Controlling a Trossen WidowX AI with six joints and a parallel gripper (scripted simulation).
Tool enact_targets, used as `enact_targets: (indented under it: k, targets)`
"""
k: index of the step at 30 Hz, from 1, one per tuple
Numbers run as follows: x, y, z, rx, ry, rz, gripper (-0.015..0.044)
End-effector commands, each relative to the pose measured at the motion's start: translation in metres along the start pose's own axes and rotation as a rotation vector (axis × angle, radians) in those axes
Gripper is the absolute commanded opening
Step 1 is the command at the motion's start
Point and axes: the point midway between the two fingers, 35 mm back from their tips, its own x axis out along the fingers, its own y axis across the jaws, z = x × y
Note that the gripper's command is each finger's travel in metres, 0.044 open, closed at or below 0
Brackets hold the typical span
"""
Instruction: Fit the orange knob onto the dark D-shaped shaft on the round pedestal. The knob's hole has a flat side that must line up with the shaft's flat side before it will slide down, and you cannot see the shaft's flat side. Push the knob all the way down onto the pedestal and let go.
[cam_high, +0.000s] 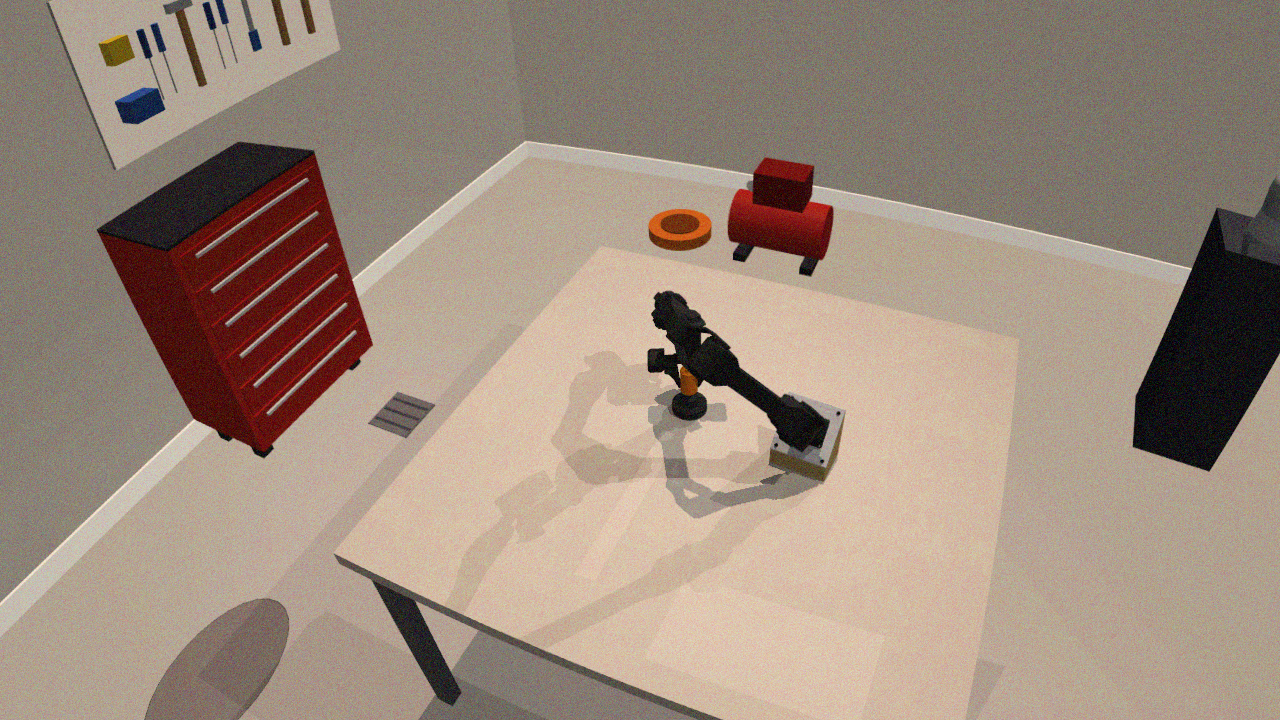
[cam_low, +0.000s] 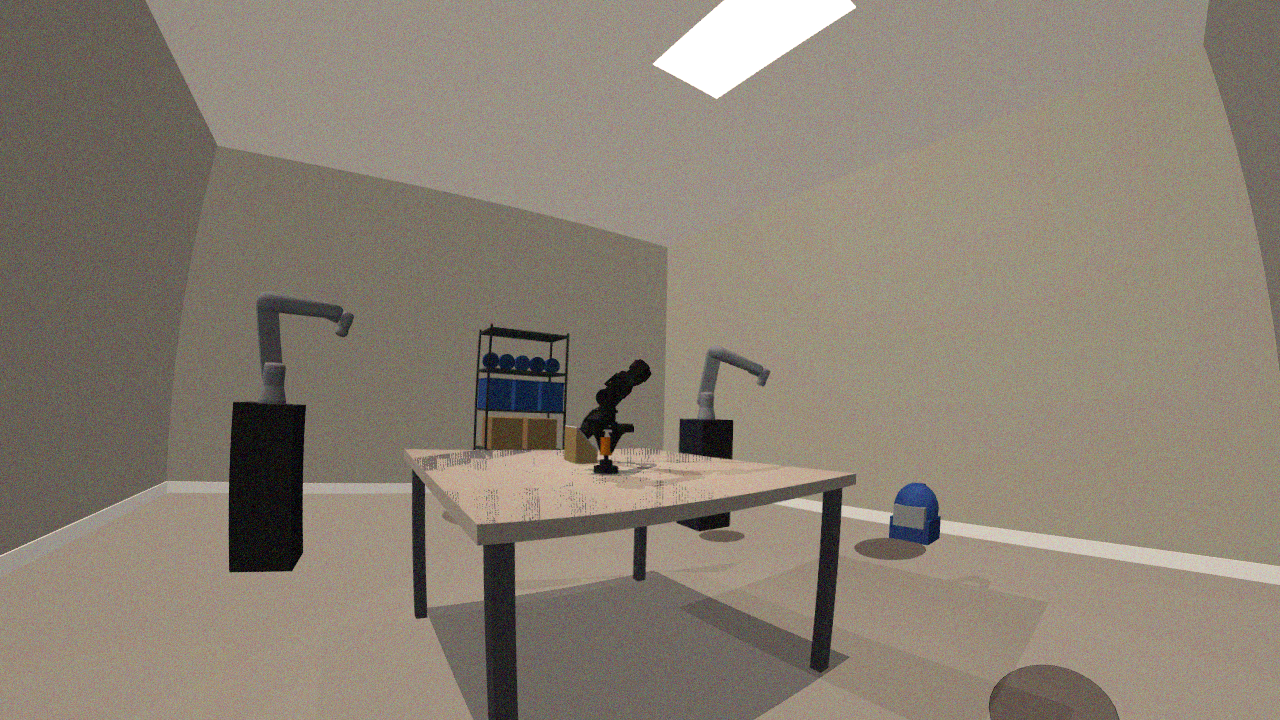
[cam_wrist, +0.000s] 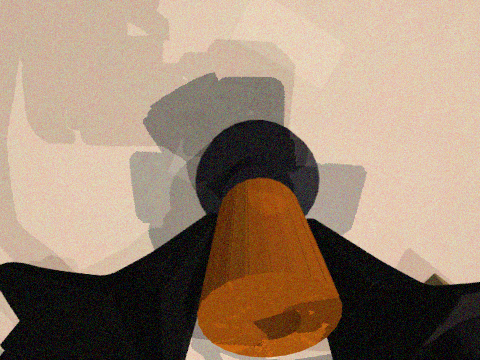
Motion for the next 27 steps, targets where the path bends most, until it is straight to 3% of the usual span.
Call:
enact_targets:
  k: [1, 27]
  targets:
    - [0.0003, -0.0001, -0.0002, 0.005, -0.001, 0.001, 0.0000]
    - [0.0018, -0.0013, -0.0013, -0.008, -0.001, 0.001, 0.0000]
